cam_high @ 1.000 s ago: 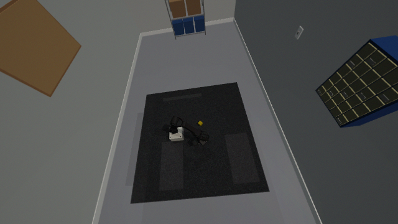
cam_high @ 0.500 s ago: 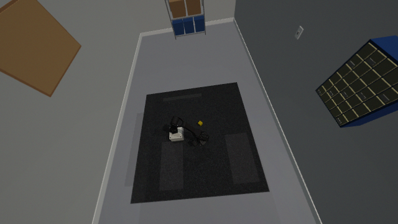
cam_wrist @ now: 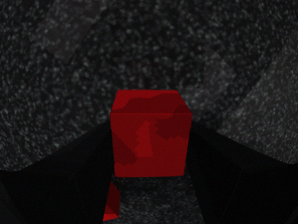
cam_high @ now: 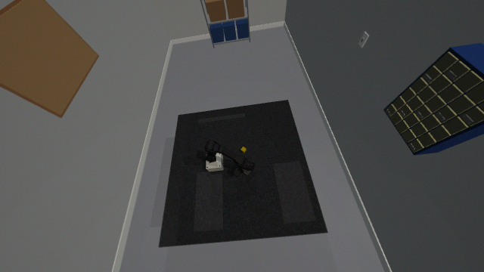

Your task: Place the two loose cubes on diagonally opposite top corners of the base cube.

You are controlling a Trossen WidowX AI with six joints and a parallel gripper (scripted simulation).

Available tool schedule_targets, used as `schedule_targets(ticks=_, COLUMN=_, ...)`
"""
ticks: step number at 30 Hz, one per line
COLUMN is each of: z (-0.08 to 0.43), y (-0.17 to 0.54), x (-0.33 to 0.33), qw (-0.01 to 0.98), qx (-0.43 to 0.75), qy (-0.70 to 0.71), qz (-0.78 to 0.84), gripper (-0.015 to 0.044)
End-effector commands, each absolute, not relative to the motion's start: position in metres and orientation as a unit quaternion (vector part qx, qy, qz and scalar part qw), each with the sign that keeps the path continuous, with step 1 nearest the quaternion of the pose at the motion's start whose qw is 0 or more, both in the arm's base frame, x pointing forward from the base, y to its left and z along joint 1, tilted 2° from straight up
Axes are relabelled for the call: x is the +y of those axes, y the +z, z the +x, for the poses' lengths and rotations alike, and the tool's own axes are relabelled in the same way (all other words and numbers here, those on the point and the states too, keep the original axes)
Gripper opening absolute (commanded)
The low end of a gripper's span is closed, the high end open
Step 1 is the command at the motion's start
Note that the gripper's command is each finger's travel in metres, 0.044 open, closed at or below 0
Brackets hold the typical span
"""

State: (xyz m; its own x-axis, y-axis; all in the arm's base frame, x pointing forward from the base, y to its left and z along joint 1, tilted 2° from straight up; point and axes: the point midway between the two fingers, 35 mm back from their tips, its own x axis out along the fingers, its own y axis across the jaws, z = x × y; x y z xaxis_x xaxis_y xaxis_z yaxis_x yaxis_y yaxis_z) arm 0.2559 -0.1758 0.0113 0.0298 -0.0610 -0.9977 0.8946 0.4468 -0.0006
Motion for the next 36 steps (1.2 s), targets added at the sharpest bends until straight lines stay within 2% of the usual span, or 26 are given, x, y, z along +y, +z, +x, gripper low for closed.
schedule_targets(ticks=1, z=0.257, y=0.027, x=-0.175, qw=0.622, qx=0.577, qy=-0.386, qz=0.362, gripper=0.0105)
schedule_targets(ticks=24, z=0.250, y=0.081, x=-0.166, qw=0.617, qx=0.579, qy=-0.388, qz=0.366, gripper=0.0105)
schedule_targets(ticks=36, z=0.269, y=0.072, x=-0.135, qw=0.686, qx=0.654, qy=-0.239, qz=0.212, gripper=0.0105)
